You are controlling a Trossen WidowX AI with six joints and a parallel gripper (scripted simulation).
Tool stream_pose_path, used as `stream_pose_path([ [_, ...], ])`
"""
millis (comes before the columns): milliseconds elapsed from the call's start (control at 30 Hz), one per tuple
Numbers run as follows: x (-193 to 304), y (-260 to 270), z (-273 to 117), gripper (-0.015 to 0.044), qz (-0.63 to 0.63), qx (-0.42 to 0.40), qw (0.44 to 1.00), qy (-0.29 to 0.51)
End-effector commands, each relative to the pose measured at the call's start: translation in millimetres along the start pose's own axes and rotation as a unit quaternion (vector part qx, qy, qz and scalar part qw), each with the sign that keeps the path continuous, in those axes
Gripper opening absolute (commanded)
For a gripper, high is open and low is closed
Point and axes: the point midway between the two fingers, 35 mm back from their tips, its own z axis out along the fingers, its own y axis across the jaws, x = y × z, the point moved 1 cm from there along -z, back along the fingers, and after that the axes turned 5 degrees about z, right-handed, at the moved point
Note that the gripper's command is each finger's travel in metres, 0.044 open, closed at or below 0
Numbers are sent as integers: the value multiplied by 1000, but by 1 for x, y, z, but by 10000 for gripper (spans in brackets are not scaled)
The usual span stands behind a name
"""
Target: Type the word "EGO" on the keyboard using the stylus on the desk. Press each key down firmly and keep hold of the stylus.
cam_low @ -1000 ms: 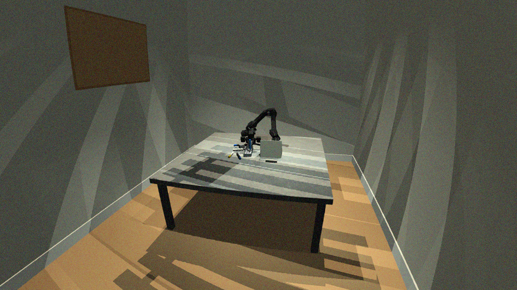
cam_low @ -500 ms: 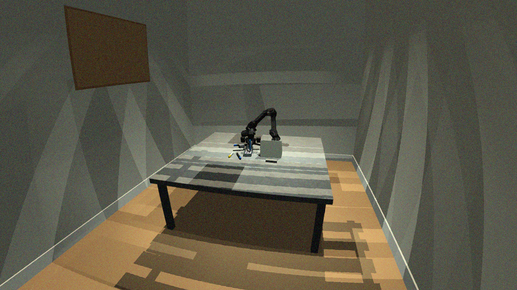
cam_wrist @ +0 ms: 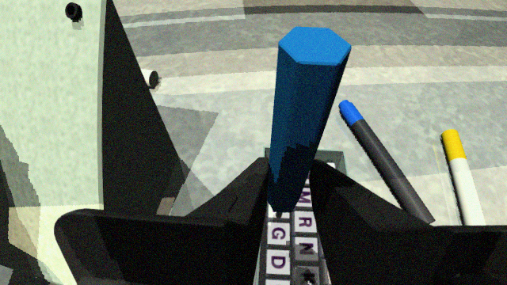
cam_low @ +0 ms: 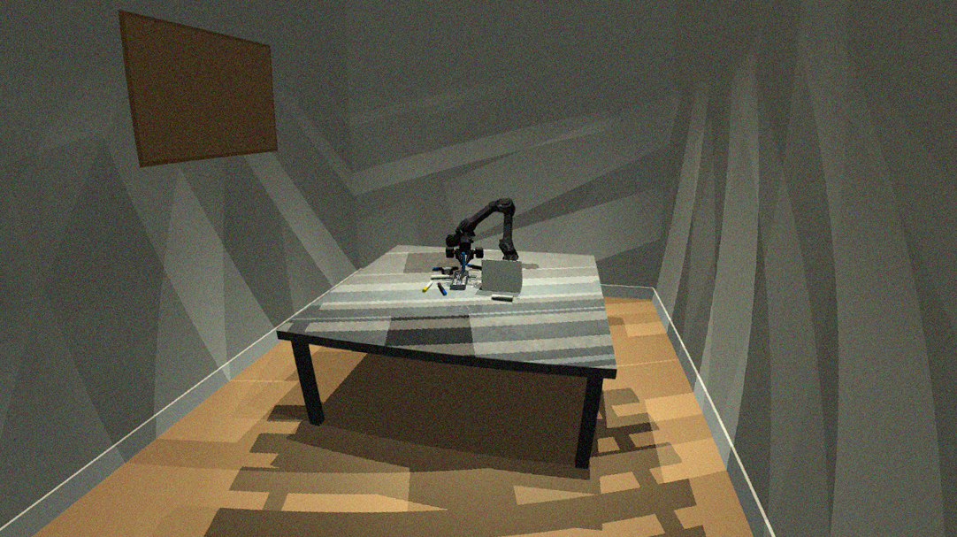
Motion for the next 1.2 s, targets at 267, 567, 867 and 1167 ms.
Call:
stream_pose_path([
  [267, -1, 0, -2, 38, 2, 0, 1000, 0],
  [567, 14, -4, -33, 0, 2, 2, 1000, 0],
  [867, 25, -3, -57, 0, 3, 4, 1000, 0],
  [1167, 42, -4, -46, 0, 3, 4, 1000, 0],
])
